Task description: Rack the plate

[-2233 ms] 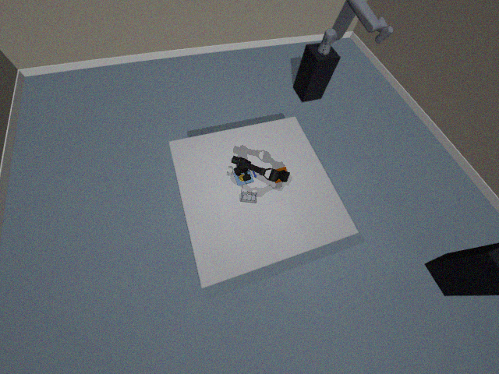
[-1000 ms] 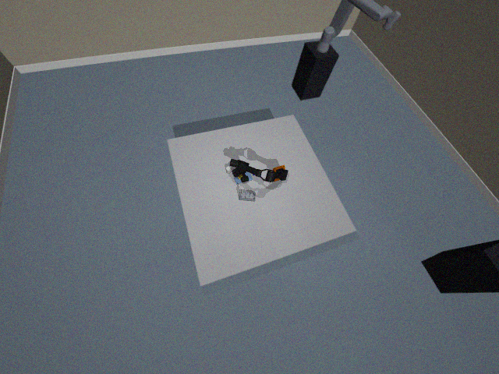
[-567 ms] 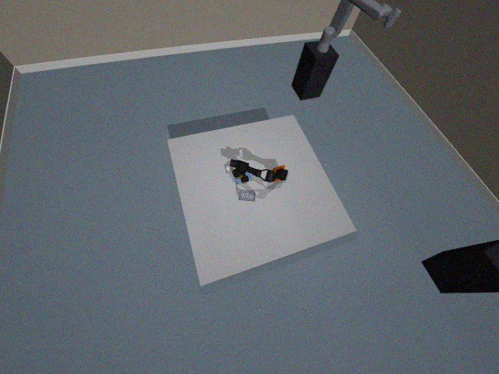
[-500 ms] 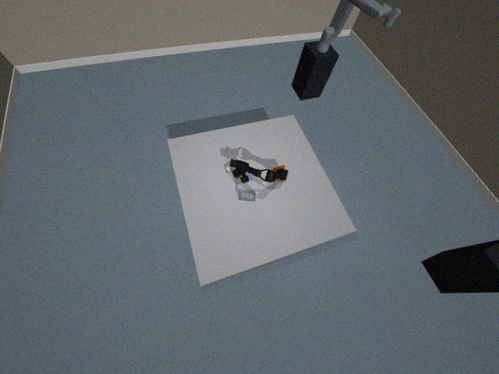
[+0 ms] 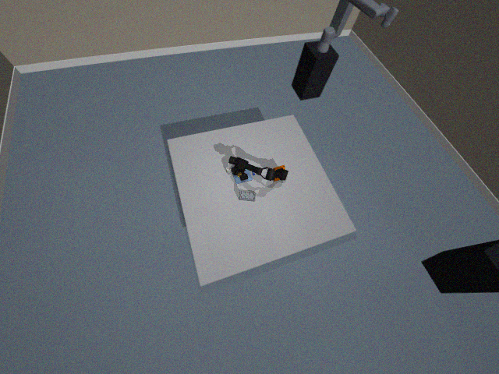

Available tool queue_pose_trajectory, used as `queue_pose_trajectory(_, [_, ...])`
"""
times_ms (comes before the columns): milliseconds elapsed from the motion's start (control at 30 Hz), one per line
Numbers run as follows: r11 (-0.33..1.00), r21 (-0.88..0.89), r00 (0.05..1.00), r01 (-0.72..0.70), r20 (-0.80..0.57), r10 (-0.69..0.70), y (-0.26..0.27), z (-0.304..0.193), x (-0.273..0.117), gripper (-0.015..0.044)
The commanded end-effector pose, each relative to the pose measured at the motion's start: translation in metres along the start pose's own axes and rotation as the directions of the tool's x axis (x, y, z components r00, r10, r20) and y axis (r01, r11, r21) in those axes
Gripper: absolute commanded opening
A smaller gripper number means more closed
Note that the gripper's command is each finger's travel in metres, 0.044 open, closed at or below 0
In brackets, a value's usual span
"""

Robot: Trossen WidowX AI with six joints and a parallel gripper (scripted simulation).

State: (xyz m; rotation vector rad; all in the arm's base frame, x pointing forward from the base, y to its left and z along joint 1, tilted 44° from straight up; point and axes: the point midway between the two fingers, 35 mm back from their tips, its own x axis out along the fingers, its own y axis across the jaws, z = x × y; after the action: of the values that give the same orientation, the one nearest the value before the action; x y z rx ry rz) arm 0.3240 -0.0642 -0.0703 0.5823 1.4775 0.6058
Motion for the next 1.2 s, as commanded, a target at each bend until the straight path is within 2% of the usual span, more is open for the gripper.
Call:
queue_pose_trajectory(0, [1.000, -0.006, 1.000, 0.009, 0.004, -0.009, -0.002, 0.003, -0.017, 0.0000])
queue_pose_trajectory(600, [1.000, -0.002, 1.000, 0.010, 0.000, -0.010, -0.006, 0.010, -0.091, 0.0000])
queue_pose_trajectory(1167, [1.000, -0.001, 1.000, 0.004, -0.003, -0.004, -0.003, 0.014, -0.141, 0.0000])
